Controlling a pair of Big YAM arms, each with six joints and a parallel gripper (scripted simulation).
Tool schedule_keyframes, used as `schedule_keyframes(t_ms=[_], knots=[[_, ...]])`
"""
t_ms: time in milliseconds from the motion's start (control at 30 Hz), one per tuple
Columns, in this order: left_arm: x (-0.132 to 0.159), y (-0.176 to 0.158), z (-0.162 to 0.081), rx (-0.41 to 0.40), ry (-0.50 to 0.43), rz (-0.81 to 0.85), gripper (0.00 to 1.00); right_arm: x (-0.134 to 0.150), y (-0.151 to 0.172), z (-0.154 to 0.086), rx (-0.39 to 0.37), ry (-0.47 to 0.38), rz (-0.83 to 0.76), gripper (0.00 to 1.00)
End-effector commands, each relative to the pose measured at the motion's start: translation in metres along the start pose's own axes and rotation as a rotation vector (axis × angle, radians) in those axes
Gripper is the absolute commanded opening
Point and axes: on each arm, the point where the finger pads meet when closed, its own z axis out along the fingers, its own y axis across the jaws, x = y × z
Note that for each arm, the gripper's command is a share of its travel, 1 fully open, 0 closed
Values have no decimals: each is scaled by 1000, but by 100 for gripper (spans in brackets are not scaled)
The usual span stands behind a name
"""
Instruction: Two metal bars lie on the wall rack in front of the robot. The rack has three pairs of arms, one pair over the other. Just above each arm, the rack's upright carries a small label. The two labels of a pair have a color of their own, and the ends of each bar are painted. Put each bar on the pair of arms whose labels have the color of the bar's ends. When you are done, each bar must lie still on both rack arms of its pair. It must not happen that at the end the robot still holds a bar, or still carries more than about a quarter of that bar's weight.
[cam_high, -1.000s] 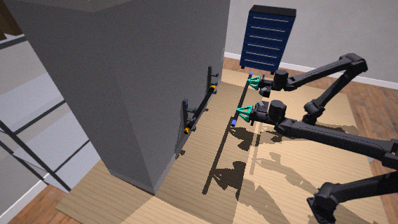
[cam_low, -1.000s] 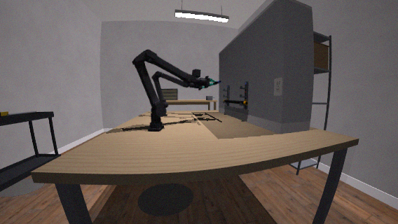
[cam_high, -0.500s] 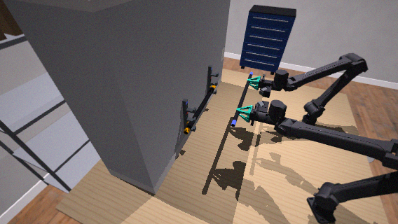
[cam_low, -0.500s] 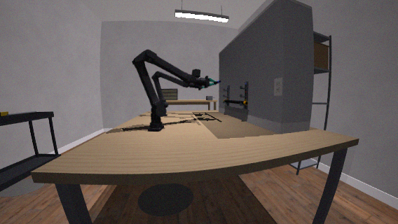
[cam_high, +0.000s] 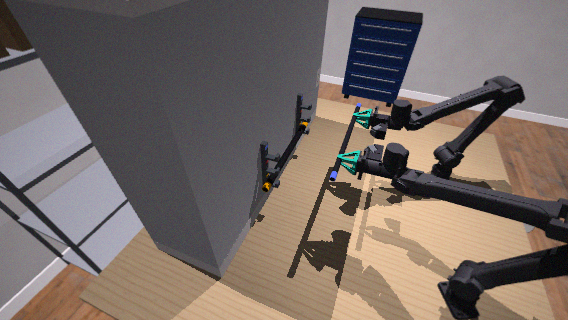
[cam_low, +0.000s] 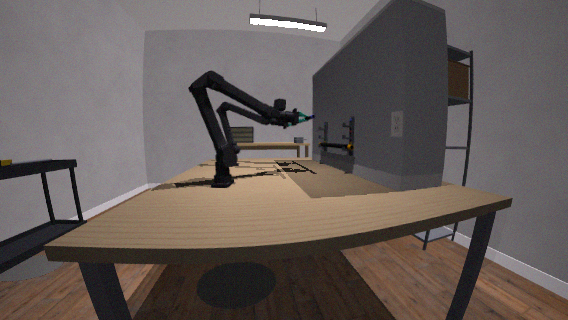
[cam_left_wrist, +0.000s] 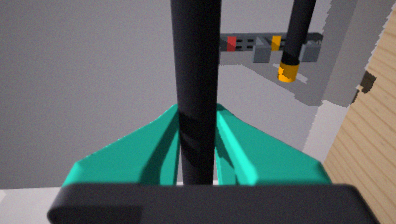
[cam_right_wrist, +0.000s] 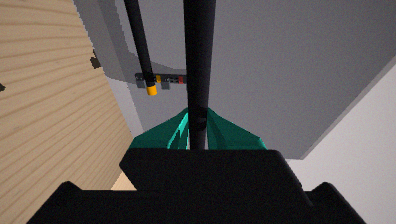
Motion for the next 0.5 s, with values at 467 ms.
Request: schedule_keyframes(t_ms=[467], knots=[[11, 78, 5, -122, 21, -44, 0, 2, -55, -5, 106, 8, 56, 0]])
